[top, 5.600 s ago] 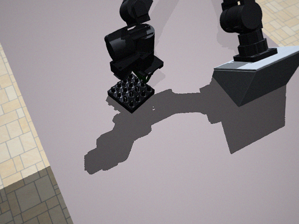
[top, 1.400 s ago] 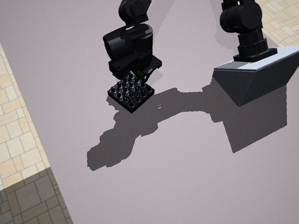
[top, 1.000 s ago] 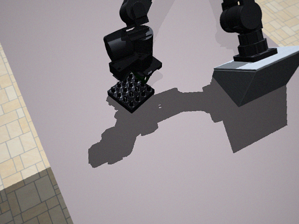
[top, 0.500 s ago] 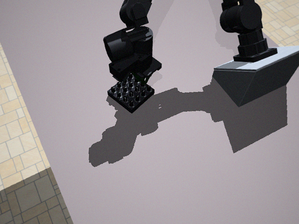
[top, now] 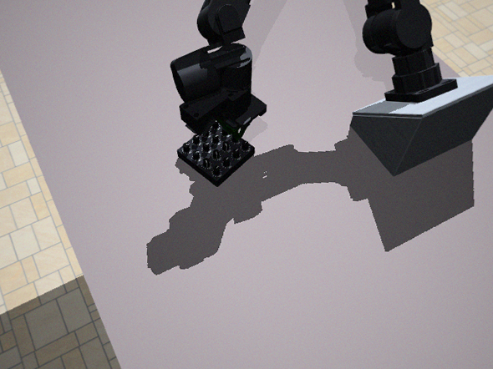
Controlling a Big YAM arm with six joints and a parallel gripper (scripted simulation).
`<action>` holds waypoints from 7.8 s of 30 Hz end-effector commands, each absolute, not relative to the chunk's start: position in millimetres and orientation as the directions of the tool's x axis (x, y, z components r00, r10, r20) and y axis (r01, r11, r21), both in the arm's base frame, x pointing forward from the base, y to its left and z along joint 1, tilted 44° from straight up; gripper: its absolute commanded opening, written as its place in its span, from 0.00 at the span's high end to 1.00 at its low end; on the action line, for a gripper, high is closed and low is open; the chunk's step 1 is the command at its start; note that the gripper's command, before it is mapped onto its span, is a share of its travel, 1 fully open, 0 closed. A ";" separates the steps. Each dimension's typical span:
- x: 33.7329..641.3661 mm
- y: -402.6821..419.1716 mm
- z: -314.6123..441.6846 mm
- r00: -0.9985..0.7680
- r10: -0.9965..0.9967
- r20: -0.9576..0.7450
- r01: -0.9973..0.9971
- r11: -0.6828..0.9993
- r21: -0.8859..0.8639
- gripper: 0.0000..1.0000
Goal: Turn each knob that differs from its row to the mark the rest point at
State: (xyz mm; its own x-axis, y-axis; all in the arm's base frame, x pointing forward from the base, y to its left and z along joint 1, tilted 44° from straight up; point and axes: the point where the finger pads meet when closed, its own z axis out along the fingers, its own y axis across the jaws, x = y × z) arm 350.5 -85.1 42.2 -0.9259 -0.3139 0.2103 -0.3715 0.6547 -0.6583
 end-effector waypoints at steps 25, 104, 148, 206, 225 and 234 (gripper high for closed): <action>360.0 -84.7 42.7 -0.928 -0.319 0.194 -0.363 0.651 -0.666 0.92; 359.7 -83.6 41.8 -0.509 -0.655 0.559 -0.857 0.321 -0.404 0.92; 358.3 -84.0 41.4 0.354 -0.660 0.663 -0.932 -0.310 0.189 0.92; 357.9 -84.1 41.7 0.448 -0.624 0.640 -0.890 -0.375 0.257 0.82; 367.2 -55.3 78.3 0.424 -0.625 0.656 -0.898 -0.386 0.212 0.82; 357.5 -57.7 81.1 0.420 -0.634 0.650 -0.903 -0.364 0.228 0.82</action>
